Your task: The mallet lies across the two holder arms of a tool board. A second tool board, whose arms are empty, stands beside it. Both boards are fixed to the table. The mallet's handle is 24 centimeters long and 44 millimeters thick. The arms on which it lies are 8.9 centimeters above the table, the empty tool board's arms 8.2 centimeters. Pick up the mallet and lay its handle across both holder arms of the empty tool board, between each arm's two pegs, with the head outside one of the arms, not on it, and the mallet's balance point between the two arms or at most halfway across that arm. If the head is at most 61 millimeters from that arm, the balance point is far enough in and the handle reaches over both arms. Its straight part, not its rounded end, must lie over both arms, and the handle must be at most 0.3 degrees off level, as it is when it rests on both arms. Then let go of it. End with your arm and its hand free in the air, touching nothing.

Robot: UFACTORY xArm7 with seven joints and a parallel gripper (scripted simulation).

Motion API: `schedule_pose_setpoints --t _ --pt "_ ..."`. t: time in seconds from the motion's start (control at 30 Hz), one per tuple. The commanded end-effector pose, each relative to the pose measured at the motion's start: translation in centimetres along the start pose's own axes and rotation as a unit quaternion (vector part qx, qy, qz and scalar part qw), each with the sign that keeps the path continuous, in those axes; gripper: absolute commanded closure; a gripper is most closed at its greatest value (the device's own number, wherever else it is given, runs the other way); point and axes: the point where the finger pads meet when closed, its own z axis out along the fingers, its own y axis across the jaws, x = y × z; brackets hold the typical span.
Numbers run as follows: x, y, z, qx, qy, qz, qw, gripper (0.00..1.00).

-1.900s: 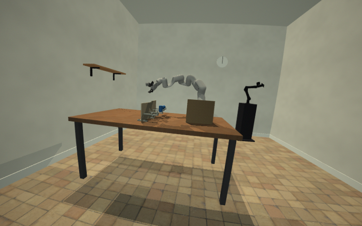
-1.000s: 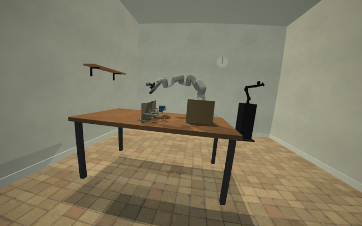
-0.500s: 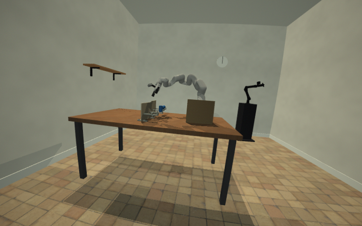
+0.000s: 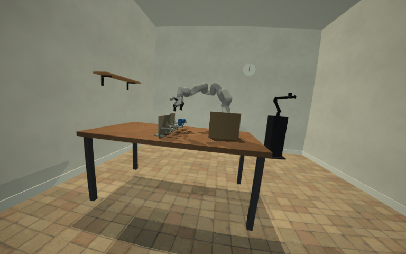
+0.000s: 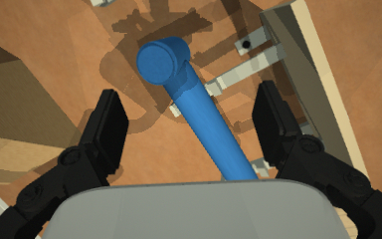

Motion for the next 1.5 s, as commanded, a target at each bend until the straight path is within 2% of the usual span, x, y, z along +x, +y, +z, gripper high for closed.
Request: schedule_pose_setpoints --t 0.0,0.27,0.33,0.4,0.57,1.0,1.07,1.13,1.2,1.33,1.47 --pt "-1.8 -0.5 0.4 -0.017 -0.047 -0.067 0.996 0.00" --pt "-5.3 -0.5 0.9 -0.035 -0.131 -0.174 0.975 0.00" --pt "-5.3 -0.5 0.9 -0.035 -0.131 -0.174 0.975 0.00" --pt "-6.8 -0.4 0.9 -0.042 -0.169 -0.219 0.960 0.00" --pt "-8.3 -0.1 0.7 -0.047 -0.207 -0.264 0.941 0.00" --pt "-8.3 -0.1 0.8 -0.047 -0.209 -0.265 0.940 0.00" --pt "-8.9 0.2 2.1 -0.047 -0.209 -0.265 0.940 0.00" --pt "-10.0 0.7 4.7 -0.047 -0.208 -0.266 0.940 0.00" --pt "-10.4 0.9 5.7 -0.047 -0.208 -0.266 0.940 0.00" --pt "-11.8 1.6 9.1 -0.047 -0.208 -0.266 0.940 0.00" --pt "-12.0 1.7 9.7 -0.046 -0.208 -0.266 0.940 0.00"
